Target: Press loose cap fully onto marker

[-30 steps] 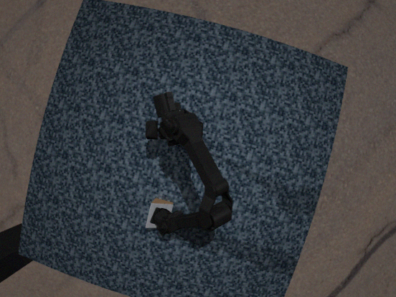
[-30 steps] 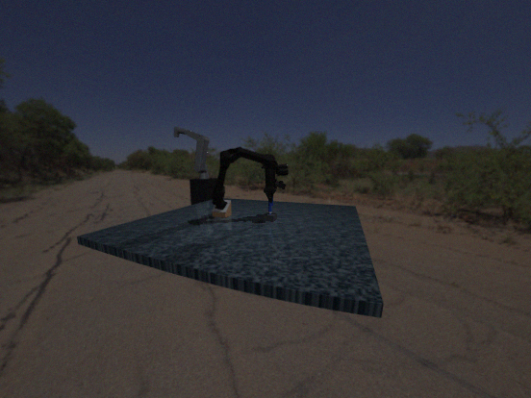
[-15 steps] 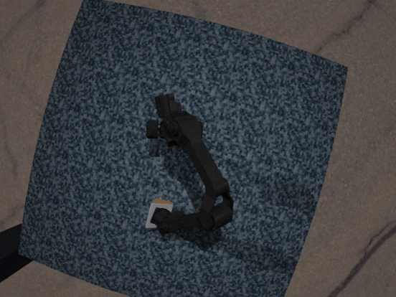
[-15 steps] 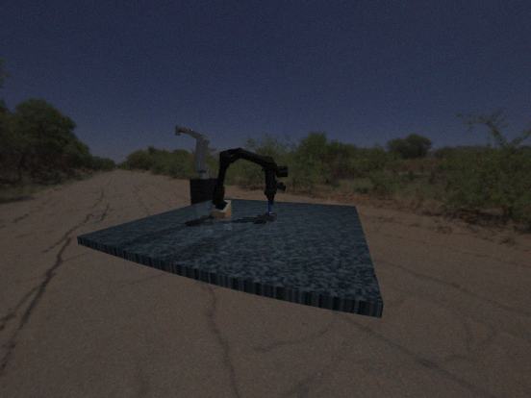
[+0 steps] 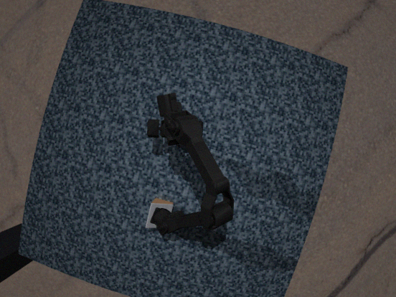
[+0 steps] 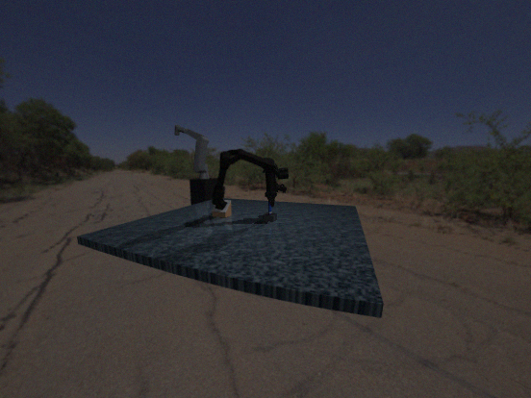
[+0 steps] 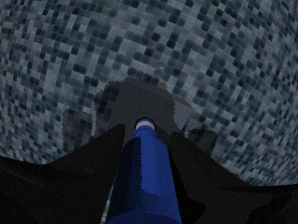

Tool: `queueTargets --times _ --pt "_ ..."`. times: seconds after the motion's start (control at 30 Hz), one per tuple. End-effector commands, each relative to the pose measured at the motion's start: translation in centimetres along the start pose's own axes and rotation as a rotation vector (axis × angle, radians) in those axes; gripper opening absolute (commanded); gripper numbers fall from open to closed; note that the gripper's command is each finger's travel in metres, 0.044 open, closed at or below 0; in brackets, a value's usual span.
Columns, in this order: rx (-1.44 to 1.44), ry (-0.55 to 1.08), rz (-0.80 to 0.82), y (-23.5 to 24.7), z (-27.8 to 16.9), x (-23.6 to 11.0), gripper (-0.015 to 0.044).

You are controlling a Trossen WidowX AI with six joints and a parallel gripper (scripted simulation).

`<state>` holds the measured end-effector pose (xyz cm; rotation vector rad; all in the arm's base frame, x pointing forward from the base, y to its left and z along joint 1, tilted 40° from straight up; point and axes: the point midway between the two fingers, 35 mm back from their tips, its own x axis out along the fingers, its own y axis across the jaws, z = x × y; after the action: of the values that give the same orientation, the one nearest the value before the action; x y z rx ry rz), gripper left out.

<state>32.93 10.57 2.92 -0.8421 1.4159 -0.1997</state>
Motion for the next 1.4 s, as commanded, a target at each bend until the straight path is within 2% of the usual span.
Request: queueTargets --times 0.0,1.37 --pt "-0.004 0.064 -0.012 0.0 -0.5 3.0 0.0" --pt "-0.003 0.063 -0.012 -0.4 0.2 4.3 0.0"
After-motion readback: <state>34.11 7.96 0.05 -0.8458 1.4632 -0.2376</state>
